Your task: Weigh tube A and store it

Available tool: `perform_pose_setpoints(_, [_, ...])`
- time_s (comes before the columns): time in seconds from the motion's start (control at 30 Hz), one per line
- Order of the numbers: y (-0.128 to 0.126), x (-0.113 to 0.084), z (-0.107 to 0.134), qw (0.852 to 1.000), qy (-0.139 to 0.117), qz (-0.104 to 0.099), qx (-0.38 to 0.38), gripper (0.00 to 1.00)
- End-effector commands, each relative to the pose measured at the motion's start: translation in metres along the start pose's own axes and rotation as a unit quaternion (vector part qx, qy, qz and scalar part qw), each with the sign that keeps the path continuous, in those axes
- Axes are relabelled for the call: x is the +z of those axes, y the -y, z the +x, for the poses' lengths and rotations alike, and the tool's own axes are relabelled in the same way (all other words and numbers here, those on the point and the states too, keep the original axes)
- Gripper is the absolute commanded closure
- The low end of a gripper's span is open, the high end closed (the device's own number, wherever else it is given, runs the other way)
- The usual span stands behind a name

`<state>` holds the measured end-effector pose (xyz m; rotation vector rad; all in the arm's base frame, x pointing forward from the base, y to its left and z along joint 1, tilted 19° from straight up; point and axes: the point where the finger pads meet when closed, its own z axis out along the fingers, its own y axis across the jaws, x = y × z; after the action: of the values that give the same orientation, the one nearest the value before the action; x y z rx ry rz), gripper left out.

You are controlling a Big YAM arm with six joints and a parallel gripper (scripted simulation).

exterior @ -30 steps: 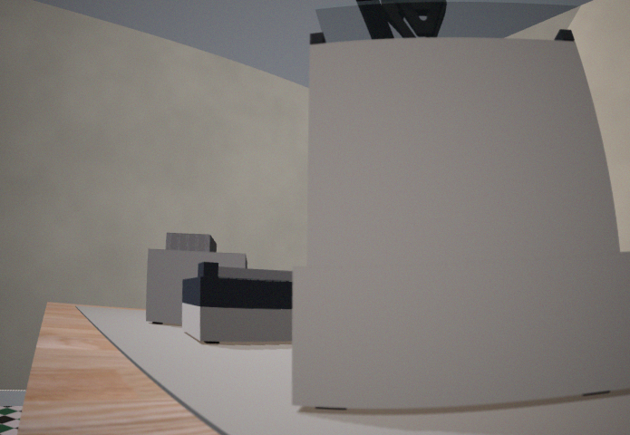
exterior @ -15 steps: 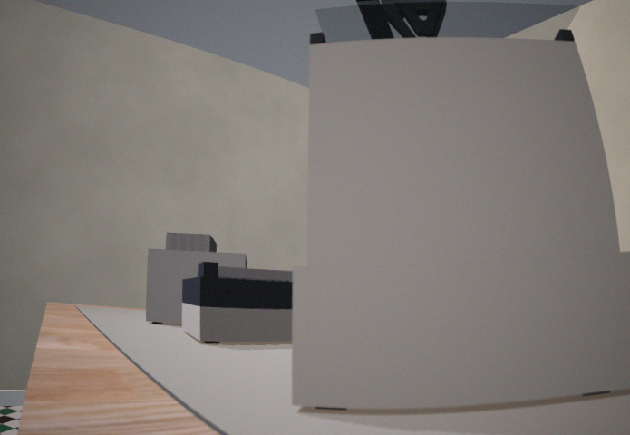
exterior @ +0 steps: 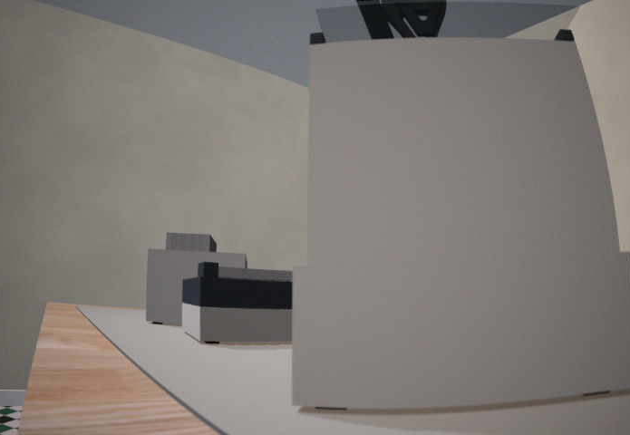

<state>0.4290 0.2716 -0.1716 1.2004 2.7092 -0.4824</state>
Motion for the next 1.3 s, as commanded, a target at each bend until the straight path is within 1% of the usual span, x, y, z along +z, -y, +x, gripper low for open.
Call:
perform_pose_setpoints(0.0, [-0.033, -0.043, 0.0, 0.999, 0.004, -0.046, 0.006, 0.7])
perform_pose_setpoints(0.23, [-0.033, -0.043, 0.0, 0.999, 0.004, -0.046, 0.006, 0.7])
perform_pose_setpoints(0.27, [-0.027, -0.034, -0.022, 0.999, -0.012, -0.03, 0.006, 0.64])
perform_pose_setpoints(0.3, [-0.022, -0.024, -0.027, 1.0, -0.018, -0.019, 0.002, 0.64])
perform_pose_setpoints(0.33, [-0.019, -0.025, -0.036, 1.0, -0.017, -0.023, 0.003, 0.64])
perform_pose_setpoints(0.37, [-0.002, -0.009, -0.034, 1.0, -0.017, -0.013, 0.0, 0.64])
perform_pose_setpoints(0.43, [0.0, -0.007, -0.036, 1.0, -0.016, -0.011, 0.0, 0.64])
perform_pose_setpoints(0.47, [0.003, -0.002, -0.039, 1.0, -0.015, -0.013, -0.007, 0.64])
perform_pose_setpoints(0.5, [0.005, 0.002, -0.046, 0.999, -0.022, -0.026, -0.016, 0.64])
perform_pose_setpoints(0.53, [0.007, 0.005, -0.053, 0.999, -0.024, -0.031, -0.021, 0.64])
perform_pose_setpoints(0.57, [0.009, 0.008, -0.059, 0.999, -0.023, -0.031, -0.021, 0.64])
perform_pose_setpoints(0.6, [0.01, 0.008, -0.06, 0.999, -0.023, -0.031, -0.021, 0.64])
perform_pose_setpoints(0.63, [0.012, 0.011, -0.067, 0.998, -0.026, -0.044, -0.03, 0.64])
perform_pose_setpoints(0.67, [0.015, 0.015, -0.075, 0.998, -0.026, -0.049, -0.035, 0.64])
perform_pose_setpoints(0.73, [0.015, 0.015, -0.075, 0.998, -0.026, -0.049, -0.035, 0.64])
perform_pose_setpoints(0.77, [0.018, 0.018, -0.082, 0.997, -0.027, -0.063, -0.044, 0.64])
perform_pose_setpoints(0.8, [0.021, 0.021, -0.089, 0.996, -0.027, -0.068, -0.049, 0.64])
perform_pose_setpoints(0.83, [0.025, 0.024, -0.097, 0.996, -0.026, -0.068, -0.048, 0.64])
perform_pose_setpoints(0.87, [0.028, 0.027, -0.104, 0.995, -0.025, -0.081, -0.058, 0.64])
perform_pose_setpoints(0.9, [0.032, 0.029, -0.111, 0.994, -0.024, -0.086, -0.062, 0.64])
perform_pose_setpoints(0.93, [0.035, 0.032, -0.118, 0.994, -0.023, -0.086, -0.062, 0.64])
perform_pose_setpoints(0.97, [0.036, 0.032, -0.12, 0.994, -0.023, -0.086, -0.062, 0.64])
perform_pose_setpoints(1.0, [0.041, 0.039, -0.123, 0.993, -0.022, -0.087, -0.079, 0.64])
perform_pose_setpoints(1.07, [0.051, 0.051, -0.128, 0.993, -0.022, -0.087, -0.081, 0.64])
perform_pose_setpoints(1.13, [0.062, 0.064, -0.133, 0.991, -0.02, -0.088, -0.1, 0.64])
perform_pose_setpoints(1.17, [0.073, 0.084, -0.127, 0.991, -0.027, -0.075, -0.104, 0.64])
perform_pose_setpoints(1.2, [0.08, 0.093, -0.126, 0.991, -0.03, -0.071, -0.105, 0.64])
perform_pose_setpoints(1.27, [0.08, 0.093, -0.126, 0.991, -0.03, -0.07, -0.105, 0.64])
